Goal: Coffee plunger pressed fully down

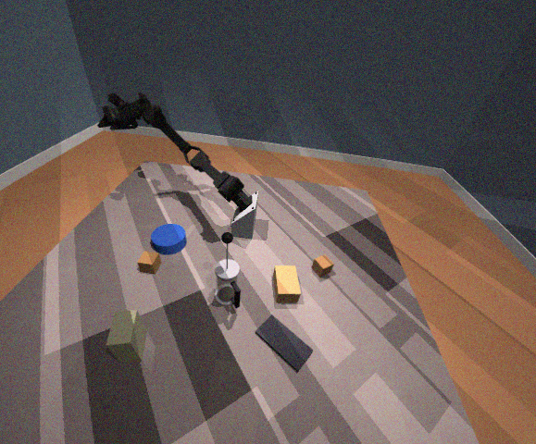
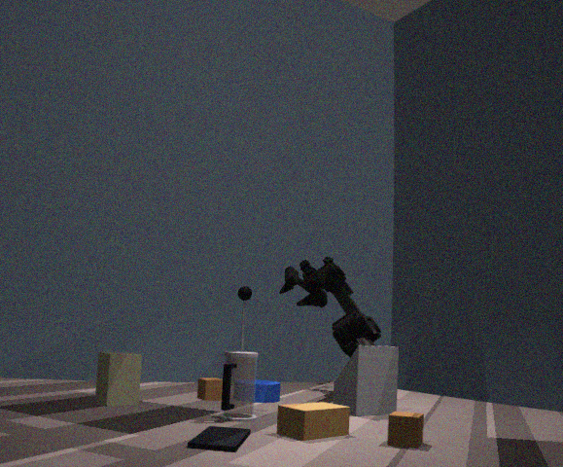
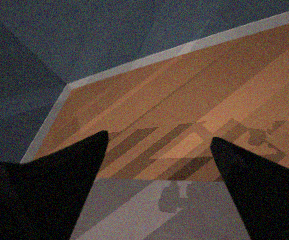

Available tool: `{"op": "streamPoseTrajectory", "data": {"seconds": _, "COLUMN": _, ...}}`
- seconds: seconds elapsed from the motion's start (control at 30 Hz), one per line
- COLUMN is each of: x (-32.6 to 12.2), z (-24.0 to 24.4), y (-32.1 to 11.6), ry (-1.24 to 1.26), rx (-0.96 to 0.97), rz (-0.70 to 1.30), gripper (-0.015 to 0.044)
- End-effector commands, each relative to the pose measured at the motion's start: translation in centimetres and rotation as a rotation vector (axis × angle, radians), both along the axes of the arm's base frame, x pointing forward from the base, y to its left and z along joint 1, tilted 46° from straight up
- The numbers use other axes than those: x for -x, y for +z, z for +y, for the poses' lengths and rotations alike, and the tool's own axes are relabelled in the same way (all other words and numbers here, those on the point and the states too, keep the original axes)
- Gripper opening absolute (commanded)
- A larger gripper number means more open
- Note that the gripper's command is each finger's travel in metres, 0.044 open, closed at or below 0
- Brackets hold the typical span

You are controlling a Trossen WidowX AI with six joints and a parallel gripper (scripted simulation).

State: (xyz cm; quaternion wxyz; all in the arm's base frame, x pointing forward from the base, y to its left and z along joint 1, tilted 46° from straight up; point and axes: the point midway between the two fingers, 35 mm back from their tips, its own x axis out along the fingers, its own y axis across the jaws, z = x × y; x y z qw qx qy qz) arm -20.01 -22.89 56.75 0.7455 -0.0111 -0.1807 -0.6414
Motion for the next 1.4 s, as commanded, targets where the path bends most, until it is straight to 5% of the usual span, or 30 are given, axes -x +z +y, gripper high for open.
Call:
{"op": "streamPoseTrajectory", "data": {"seconds": 0.0, "x": -0.1, "z": 0.1, "y": 0.1, "ry": -0.004, "rx": 0.005, "rz": 0.002, "gripper": 0.0426}}
{"op": "streamPoseTrajectory", "data": {"seconds": 1.37, "x": -20.3, "z": 9.9, "y": 7.8, "ry": 0.140, "rx": 0.420, "rz": 0.181, "gripper": 0.0440}}
